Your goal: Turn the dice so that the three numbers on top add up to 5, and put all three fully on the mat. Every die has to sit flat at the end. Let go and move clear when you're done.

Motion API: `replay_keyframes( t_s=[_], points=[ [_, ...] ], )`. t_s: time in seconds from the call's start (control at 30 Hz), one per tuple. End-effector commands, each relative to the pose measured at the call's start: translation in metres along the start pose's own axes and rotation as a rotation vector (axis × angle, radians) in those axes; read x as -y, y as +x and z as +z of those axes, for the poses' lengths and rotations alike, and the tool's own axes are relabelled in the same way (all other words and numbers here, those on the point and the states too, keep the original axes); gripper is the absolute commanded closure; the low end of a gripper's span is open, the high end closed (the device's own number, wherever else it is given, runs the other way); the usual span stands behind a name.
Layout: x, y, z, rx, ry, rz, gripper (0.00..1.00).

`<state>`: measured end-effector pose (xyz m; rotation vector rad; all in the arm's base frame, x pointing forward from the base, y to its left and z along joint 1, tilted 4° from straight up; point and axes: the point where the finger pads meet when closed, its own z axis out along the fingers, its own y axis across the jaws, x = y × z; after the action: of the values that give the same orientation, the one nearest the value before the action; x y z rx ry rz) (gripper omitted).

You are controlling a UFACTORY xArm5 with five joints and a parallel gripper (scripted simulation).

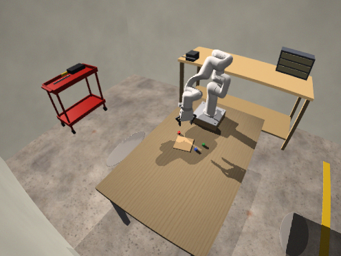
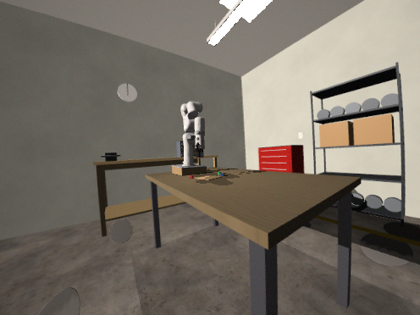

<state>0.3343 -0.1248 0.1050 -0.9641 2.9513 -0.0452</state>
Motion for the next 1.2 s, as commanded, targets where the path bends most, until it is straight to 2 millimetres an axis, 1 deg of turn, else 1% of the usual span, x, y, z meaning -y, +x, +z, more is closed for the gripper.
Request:
replay_keyframes(
  t_s=[0.0,0.17,0.27,0.33,0.47,0.7,0.8,0.97,1.17],
  points=[
    [0.001,0.0,-0.001,0.002,0.002,0.001,0.0],
    [0.001,0.0,-0.001,0.002,0.002,0.001,0.0],
    [0.0,-0.001,0.006,0.002,0.002,0.001,0.0],
    [0.0,-0.001,0.006,0.002,0.002,0.001,0.0],
    [0.0,-0.003,0.029,0.002,0.002,0.001,0.0],
    [-0.002,-0.009,0.086,0.003,0.002,0.001,0.0],
    [-0.003,-0.011,0.101,0.003,0.001,0.001,0.0],
    [-0.003,-0.012,0.107,0.003,0.001,0.001,0.0],
    [-0.003,-0.012,0.108,0.003,0.001,0.001,0.0]
  ],
)
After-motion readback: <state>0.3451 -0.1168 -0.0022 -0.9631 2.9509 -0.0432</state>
